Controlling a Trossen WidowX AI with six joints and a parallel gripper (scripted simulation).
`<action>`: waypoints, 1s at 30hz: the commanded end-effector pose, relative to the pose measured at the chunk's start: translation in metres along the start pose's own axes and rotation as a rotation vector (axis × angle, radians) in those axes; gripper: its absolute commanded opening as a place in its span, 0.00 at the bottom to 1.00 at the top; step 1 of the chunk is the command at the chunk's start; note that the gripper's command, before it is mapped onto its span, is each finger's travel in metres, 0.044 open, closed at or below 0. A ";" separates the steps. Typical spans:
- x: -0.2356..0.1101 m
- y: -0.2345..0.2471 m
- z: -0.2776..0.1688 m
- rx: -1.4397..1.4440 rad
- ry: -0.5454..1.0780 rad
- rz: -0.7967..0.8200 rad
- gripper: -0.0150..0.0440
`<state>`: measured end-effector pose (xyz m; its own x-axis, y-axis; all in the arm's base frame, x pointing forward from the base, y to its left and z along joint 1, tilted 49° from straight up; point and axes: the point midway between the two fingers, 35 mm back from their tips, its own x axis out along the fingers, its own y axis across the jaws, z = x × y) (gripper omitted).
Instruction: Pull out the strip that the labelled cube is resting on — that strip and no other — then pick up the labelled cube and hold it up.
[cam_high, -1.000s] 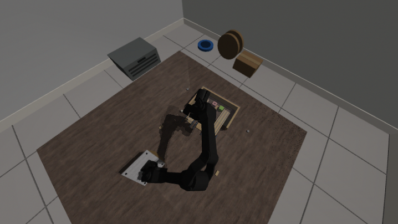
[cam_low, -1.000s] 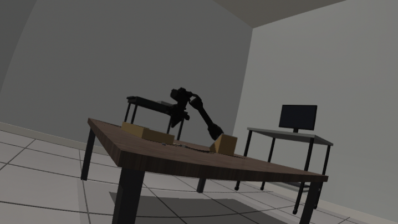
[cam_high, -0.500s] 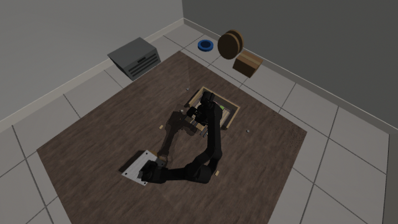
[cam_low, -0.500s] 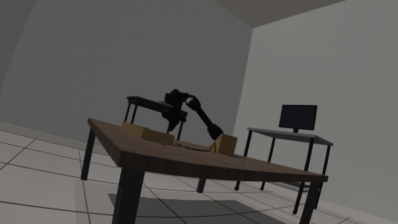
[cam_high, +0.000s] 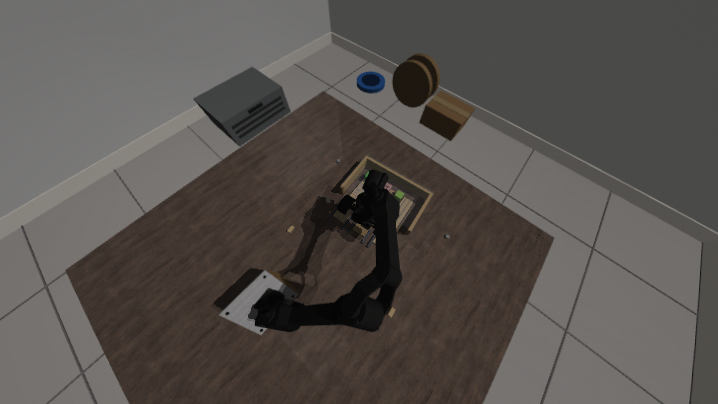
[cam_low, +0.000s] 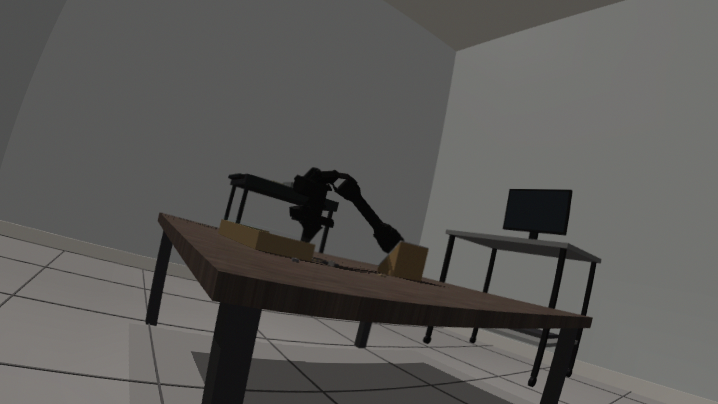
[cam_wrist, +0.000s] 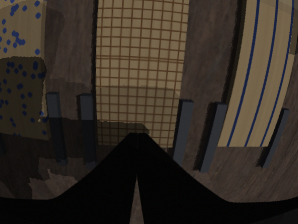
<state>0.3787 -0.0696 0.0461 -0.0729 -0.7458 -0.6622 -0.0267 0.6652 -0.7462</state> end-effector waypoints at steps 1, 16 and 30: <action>0.007 0.000 0.000 -0.006 0.001 -0.007 0.25; 0.031 0.000 -0.001 -0.006 0.001 -0.009 0.25; 0.038 0.000 -0.001 -0.006 0.001 -0.010 0.25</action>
<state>0.3745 -0.0977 0.0206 -0.0748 -0.7490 -0.6584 -0.0282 0.6615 -0.7494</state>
